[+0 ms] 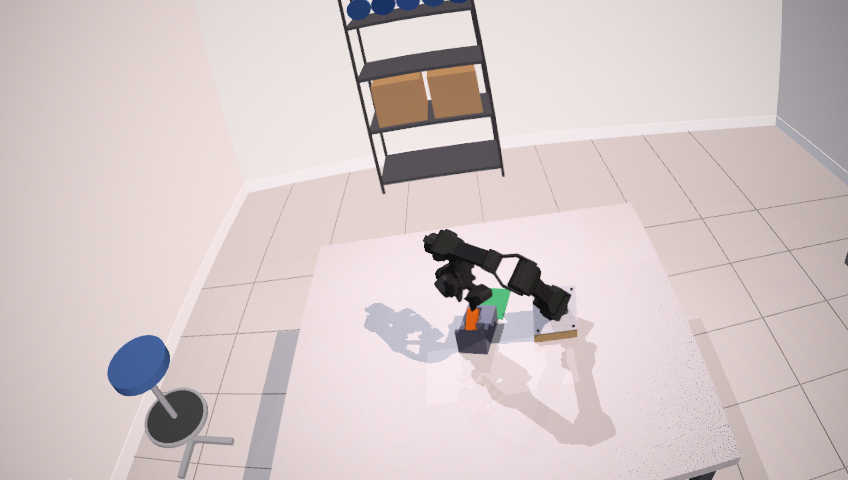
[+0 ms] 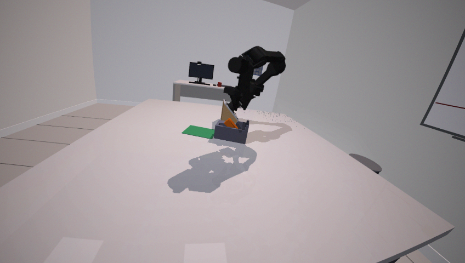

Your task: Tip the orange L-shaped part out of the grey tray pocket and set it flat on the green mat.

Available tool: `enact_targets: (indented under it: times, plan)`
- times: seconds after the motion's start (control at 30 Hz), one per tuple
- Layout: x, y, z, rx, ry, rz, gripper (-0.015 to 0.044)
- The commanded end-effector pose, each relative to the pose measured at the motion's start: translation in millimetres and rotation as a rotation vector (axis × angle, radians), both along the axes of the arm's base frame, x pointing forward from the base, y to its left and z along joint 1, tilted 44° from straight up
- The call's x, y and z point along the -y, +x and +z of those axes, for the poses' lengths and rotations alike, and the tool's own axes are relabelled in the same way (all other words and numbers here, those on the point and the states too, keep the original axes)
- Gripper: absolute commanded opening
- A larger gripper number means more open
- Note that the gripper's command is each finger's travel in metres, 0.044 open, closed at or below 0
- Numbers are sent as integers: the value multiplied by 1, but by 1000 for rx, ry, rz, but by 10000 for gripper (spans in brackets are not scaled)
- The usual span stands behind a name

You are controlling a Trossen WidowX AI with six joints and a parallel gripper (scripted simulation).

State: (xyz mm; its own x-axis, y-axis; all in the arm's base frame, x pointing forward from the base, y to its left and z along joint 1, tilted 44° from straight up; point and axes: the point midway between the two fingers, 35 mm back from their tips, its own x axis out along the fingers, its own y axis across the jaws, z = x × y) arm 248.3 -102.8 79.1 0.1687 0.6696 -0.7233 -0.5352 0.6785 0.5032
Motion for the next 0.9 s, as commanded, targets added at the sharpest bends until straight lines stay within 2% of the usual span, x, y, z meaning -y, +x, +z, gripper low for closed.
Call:
enact_targets:
  times: [0.0, 0.1, 0.37, 0.87]
  plan:
    - [19, -8, -20, 347, -87, 397, 280]
    - [23, -10, -24, 429, -105, 486, 280]
    - [22, -10, -24, 429, -105, 486, 280]
    - [-3, -4, -51, 430, -105, 486, 280]
